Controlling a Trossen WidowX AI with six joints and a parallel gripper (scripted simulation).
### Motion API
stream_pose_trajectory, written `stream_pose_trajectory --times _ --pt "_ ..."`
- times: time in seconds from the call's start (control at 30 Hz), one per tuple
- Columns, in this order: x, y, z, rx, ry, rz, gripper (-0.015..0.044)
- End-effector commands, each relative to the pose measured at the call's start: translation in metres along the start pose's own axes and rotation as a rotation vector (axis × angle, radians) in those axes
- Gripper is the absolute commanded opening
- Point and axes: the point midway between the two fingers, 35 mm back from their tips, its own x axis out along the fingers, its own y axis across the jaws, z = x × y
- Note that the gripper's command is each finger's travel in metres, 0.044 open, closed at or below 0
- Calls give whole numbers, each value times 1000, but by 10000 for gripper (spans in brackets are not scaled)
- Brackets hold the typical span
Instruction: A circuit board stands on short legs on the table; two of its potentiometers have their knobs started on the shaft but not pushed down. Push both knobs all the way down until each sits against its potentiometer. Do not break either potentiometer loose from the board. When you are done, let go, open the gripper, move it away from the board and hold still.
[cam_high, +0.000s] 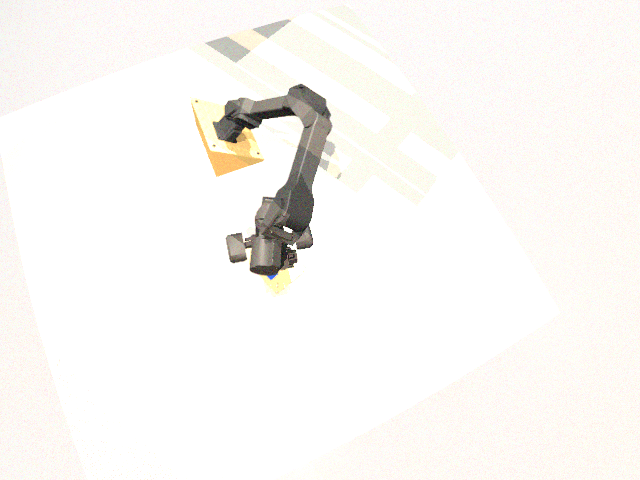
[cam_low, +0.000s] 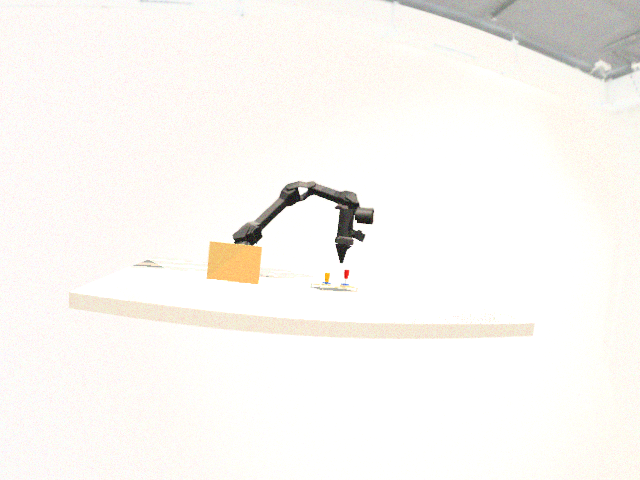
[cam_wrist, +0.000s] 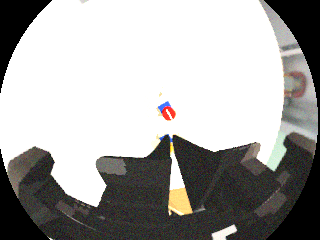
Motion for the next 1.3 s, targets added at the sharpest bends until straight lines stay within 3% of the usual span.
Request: stream_pose_trajectory --times 0.0,1.27 --pt "-19 -1 20 -6 -8 -6 0" --pt "18 -1 23 -7 -8 -5 0"
